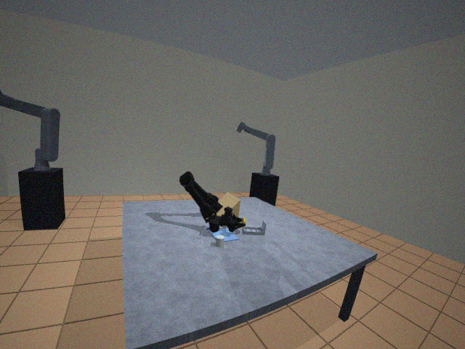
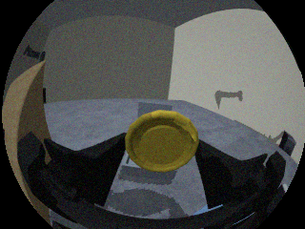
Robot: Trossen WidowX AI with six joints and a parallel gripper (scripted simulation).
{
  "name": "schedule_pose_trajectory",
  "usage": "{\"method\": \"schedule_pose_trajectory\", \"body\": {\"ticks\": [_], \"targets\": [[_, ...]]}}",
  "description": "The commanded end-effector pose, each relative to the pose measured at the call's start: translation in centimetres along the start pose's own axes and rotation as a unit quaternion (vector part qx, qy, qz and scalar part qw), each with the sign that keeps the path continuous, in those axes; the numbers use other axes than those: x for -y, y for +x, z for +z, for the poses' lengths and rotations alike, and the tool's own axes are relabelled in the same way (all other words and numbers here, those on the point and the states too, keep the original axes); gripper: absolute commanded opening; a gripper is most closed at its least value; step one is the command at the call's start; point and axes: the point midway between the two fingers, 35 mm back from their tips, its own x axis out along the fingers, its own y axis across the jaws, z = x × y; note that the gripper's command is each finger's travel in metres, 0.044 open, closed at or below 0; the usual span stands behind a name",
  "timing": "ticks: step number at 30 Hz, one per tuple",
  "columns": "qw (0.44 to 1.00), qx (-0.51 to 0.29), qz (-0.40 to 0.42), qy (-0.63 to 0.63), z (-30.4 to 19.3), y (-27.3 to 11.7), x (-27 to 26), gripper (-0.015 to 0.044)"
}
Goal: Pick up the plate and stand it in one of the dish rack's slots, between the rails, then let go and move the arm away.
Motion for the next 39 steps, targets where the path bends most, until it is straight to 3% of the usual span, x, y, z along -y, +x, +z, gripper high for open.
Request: {"method": "schedule_pose_trajectory", "body": {"ticks": [1, 39], "targets": [[1.000, 0.000, 0.003, 0.006, 0.0, 1.0, -0.4, 0.0000], [1.000, 0.002, -0.003, -0.012, -1.5, 3.9, -1.0, 0.0000]]}}
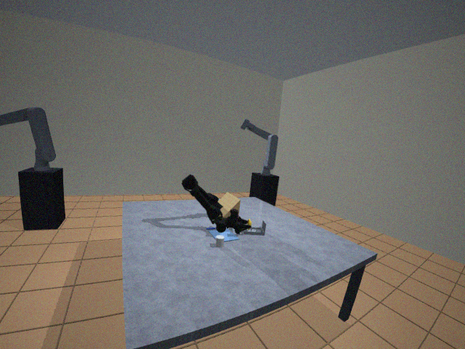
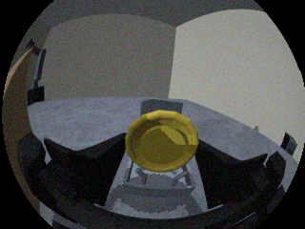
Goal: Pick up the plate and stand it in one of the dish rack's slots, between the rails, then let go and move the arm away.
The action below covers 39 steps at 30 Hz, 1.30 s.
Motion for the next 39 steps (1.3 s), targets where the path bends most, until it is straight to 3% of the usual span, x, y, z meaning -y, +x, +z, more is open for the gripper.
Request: {"method": "schedule_pose_trajectory", "body": {"ticks": [1, 11, 26, 35, 39], "targets": [[1.000, 0.001, -0.001, -0.002, 0.1, 0.0, 0.1, 0.0000], [1.000, 0.000, 0.000, -0.001, 0.1, 0.0, 0.1, 0.0000], [1.000, 0.001, 0.000, -0.003, 0.1, 0.0, 0.1, 0.0394], [1.000, 0.000, 0.000, -0.003, 0.4, 0.0, 0.1, 0.0400], [1.000, -0.003, 0.005, 0.000, 5.0, 0.2, 0.8, 0.0400]]}}
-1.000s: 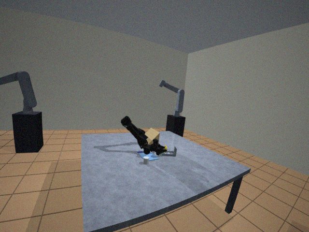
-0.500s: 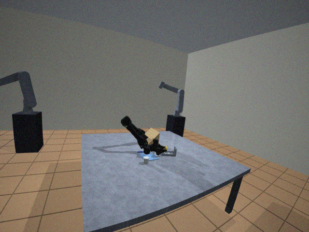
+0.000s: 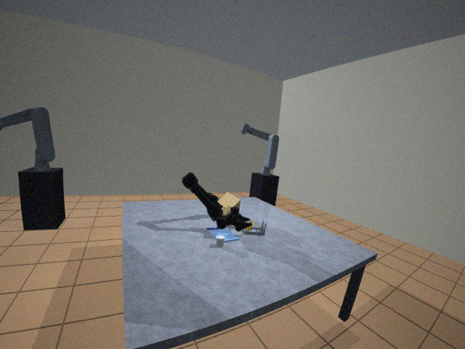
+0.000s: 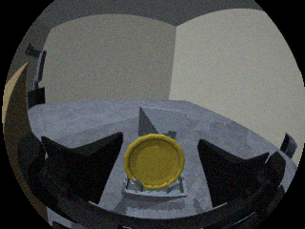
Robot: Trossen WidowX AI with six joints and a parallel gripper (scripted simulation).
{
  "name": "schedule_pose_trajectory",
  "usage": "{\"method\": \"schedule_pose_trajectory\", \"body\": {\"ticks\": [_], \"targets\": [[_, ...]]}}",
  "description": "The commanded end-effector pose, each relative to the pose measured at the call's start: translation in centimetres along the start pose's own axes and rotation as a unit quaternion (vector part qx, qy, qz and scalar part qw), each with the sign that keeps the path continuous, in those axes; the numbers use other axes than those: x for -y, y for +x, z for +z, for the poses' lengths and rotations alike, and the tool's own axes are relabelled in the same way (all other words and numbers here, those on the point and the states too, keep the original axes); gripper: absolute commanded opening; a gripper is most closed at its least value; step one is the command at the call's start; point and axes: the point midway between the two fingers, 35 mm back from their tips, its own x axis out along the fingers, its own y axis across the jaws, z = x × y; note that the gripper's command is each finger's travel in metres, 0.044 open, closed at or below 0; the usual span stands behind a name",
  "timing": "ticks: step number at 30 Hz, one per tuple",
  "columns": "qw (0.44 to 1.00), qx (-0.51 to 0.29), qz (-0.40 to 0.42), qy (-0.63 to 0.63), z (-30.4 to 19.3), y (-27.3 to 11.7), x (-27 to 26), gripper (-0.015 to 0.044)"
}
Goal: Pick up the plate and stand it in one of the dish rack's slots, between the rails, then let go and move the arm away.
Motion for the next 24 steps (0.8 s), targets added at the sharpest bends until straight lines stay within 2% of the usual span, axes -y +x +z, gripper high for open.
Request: {"method": "schedule_pose_trajectory", "body": {"ticks": [1, 5, 12, 24], "targets": [[1.000, 0.002, 0.002, -0.001, 4.7, 0.0, 0.4, 0.0400], [1.000, 0.010, 0.001, 0.007, 9.6, -0.2, 0.0, 0.0400], [1.000, 0.004, 0.004, 0.016, 9.8, 0.1, 0.7, 0.0400], [0.978, -0.122, 0.038, 0.163, 10.1, 0.8, -0.7, 0.0400]]}}
